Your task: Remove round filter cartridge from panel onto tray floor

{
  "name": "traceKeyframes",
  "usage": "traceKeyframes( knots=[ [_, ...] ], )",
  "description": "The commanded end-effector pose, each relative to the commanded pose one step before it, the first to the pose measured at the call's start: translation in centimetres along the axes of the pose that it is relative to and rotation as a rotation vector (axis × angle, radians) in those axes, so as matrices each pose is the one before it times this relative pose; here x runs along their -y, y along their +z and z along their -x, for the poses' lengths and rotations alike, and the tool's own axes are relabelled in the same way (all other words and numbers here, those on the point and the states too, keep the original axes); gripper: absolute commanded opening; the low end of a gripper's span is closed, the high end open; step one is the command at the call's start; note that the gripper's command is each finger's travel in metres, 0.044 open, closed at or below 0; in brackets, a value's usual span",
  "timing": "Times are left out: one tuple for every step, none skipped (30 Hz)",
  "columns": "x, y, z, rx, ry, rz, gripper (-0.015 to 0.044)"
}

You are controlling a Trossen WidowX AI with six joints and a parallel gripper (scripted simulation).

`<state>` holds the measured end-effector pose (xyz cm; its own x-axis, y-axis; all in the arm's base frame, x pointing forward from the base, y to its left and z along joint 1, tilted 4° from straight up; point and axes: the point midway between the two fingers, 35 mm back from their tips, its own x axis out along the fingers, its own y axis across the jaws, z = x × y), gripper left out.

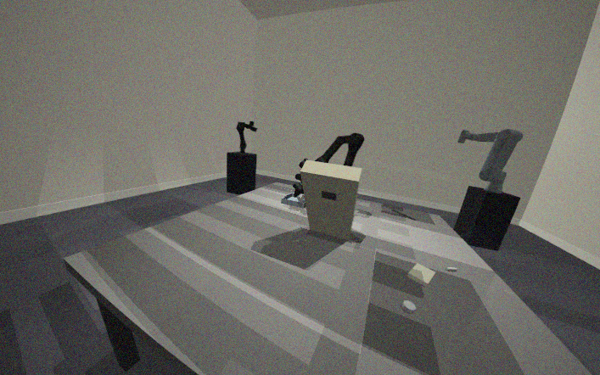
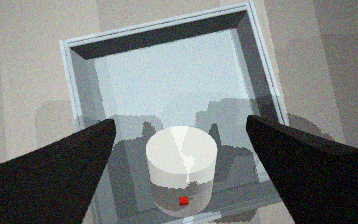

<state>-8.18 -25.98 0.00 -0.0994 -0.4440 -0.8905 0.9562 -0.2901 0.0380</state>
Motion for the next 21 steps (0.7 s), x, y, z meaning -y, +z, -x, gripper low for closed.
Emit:
traceKeyframes(
  knots=[
    [0.016,0.754,0.855,0.00180,-0.00026,0.0002,0.0440],
    [0.004,0.828,1.163,-0.00003,0.00003,0.0000,0.0440],
    [-0.004,0.889,1.547,-0.00017,0.00005,0.0000,0.0440],
    [-0.012,0.624,1.373,-0.00026,0.00004,0.0000,0.0440],
    [-0.011,0.324,0.864,-0.00020,0.00003,0.0000,0.0440],
    [-0.004,0.099,0.294,-0.00008,0.00001,0.0000,0.0440],
    [0.000,0.000,0.000,0.00000,0.00000,0.0000,0.0440],
    [0.000,0.000,0.000,0.00000,0.00000,0.0000,0.0440],
    [0.048,0.108,-0.772,0.01667,-0.00391,-0.0028,0.0440],
    [0.000,0.000,0.000,0.00000,0.00000,0.0000,0.0440],
    [0.000,0.000,0.000,0.00000,0.00000,0.0000,0.0440],
    [0.000,0.000,0.000,0.00000,0.00000,0.0000,0.0440],
    [0.000,0.000,0.000,0.00000,0.00000,0.0000,0.0440],
    [0.000,0.000,0.000,0.00000,0.00000,0.0000,0.0440],
    [0.000,0.000,0.000,0.00000,0.00000,0.0000,0.0440],
    [0.000,0.000,0.000,0.00000,0.00000,0.0000,0.0440],
    [0.000,0.000,0.000,0.00000,0.00000,0.0000,0.0440],
    [0.000,0.000,0.000,0.00000,0.00000,0.0000,0.0440],
    [0.000,0.000,0.000,0.00000,0.00000,0.0000,0.0440],
    [0.000,0.000,0.000,0.00000,0.00000,0.0000,0.0440],
    [0.000,0.000,0.000,0.00000,0.00000,0.0000,0.0440]
  ],
)
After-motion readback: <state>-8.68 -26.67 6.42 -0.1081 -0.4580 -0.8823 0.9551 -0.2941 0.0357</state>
